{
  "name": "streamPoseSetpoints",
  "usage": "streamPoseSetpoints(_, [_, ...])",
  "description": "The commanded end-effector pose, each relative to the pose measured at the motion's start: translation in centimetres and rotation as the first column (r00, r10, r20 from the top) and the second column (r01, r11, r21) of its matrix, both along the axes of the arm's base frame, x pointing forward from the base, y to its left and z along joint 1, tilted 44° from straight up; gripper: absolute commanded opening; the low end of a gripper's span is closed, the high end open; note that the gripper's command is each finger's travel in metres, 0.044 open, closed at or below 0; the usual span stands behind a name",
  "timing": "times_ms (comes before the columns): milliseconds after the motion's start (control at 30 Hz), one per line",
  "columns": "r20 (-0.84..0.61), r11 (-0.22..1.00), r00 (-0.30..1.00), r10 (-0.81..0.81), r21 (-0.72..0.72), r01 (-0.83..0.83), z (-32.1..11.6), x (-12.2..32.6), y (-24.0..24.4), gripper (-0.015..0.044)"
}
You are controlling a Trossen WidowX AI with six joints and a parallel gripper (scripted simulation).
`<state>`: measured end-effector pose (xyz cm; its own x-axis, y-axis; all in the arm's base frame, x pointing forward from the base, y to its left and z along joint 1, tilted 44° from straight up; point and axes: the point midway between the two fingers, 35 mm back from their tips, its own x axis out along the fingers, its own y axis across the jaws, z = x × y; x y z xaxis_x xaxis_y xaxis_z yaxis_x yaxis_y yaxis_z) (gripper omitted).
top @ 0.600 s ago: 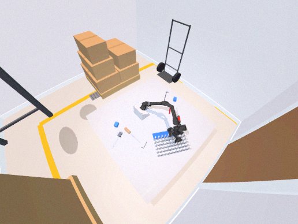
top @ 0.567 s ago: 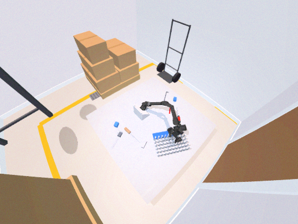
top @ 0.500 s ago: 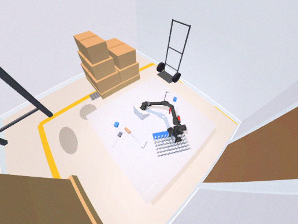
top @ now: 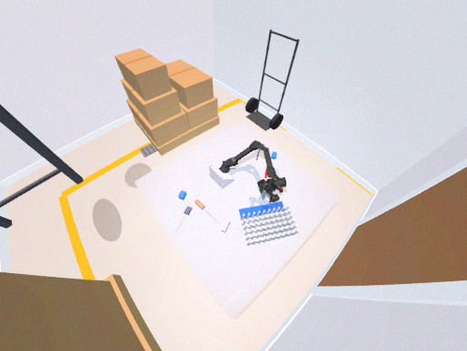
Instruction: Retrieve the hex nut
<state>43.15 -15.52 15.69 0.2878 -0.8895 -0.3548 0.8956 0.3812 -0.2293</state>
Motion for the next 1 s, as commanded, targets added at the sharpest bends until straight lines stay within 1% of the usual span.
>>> streamPoseSetpoints(0, [-0.010,1.000,1.000,-0.006,-0.001,0.006,-0.2,-2.7,0.6,0.0440])
streamPoseSetpoints(133, [-0.010,1.000,1.000,-0.006,-0.001,0.006,-0.2,-2.7,0.6,0.0440])
streamPoseSetpoints(200, [-0.009,0.999,1.000,0.024,0.039,-0.024,-0.9,-2.7,0.4,0.0440])
streamPoseSetpoints(333, [0.047,0.944,0.974,0.221,0.242,-0.225,-4.5,-2.7,0.1,0.0440])
streamPoseSetpoints(433, [0.135,0.847,0.915,0.380,0.348,-0.403,-6.3,-2.9,0.7,0.0440])
streamPoseSetpoints(500, [0.208,0.761,0.852,0.480,0.385,-0.522,-6.9,-3.4,1.5,0.0440])
streamPoseSetpoints(633, [0.361,0.549,0.665,0.653,0.379,-0.745,-7.2,-5.0,3.7,0.0440])
streamPoseSetpoints(700, [0.406,0.473,0.589,0.698,0.356,-0.806,-7.1,-5.7,4.6,0.0440])
streamPoseSetpoints(967, [0.412,0.464,0.579,0.704,0.352,-0.813,-7.0,-5.9,4.7,0.0440])
